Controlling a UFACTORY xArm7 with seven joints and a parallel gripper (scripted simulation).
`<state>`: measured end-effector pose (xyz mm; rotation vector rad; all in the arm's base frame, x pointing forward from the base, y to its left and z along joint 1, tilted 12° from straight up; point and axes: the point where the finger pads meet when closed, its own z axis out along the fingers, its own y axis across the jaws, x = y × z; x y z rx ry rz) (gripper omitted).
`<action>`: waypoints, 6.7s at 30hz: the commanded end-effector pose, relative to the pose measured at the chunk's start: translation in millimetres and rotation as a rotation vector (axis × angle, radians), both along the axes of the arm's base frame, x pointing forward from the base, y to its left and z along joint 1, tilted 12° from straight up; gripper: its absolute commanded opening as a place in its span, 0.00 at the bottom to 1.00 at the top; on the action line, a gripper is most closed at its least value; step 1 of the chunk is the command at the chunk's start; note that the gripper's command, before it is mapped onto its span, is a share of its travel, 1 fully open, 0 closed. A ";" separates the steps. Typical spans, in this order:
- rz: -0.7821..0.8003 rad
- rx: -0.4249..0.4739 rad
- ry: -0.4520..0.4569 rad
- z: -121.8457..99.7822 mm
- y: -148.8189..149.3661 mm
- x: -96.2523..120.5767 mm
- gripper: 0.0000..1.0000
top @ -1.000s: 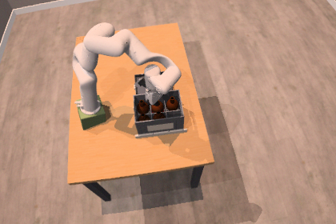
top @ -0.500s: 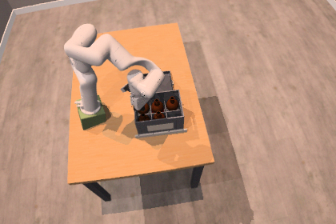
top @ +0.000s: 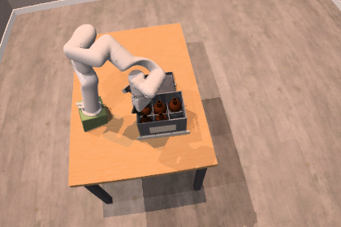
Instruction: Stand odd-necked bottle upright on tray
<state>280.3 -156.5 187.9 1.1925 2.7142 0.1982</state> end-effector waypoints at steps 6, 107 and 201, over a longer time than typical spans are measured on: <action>-0.001 -0.001 -0.002 0.8 -0.5 0.5 0.65; -0.001 -0.001 -0.002 -42.1 1.0 9.4 0.65; -0.001 -0.001 -0.002 -82.4 2.9 18.4 0.65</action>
